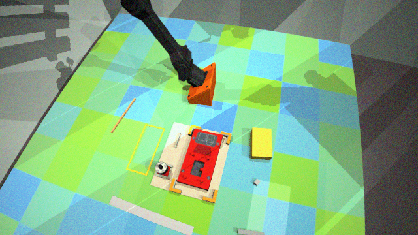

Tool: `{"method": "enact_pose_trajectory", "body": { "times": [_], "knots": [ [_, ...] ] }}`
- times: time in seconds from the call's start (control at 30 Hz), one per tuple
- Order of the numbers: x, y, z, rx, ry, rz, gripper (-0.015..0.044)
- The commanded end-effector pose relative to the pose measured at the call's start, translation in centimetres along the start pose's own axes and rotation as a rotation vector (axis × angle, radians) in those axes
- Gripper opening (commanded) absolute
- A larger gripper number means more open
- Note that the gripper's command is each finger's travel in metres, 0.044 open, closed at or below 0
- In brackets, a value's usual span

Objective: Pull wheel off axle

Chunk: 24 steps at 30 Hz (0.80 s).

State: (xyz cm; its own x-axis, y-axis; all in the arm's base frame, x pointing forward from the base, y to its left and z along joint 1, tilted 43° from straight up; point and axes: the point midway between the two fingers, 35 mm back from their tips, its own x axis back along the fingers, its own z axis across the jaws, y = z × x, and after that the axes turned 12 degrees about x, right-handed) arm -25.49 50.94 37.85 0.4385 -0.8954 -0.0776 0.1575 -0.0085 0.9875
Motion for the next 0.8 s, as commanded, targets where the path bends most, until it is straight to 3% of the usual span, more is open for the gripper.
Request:
{"method": "enact_pose_trajectory", "body": {
  "times": [0.0,0.1,0.4,0.77],
  "knots": [
    [0.0,-0.1,-0.2,0.000,-0.004,0.003,0.0374],
    [0.0,-0.9,-2.6,0.000,-0.062,0.040,0.0300],
    [1.3,-4.0,-11.8,-0.018,-0.290,0.179,0.0300],
    [5.7,-7.4,-22.1,-0.047,-0.575,0.336,0.0300]
  ]
}}
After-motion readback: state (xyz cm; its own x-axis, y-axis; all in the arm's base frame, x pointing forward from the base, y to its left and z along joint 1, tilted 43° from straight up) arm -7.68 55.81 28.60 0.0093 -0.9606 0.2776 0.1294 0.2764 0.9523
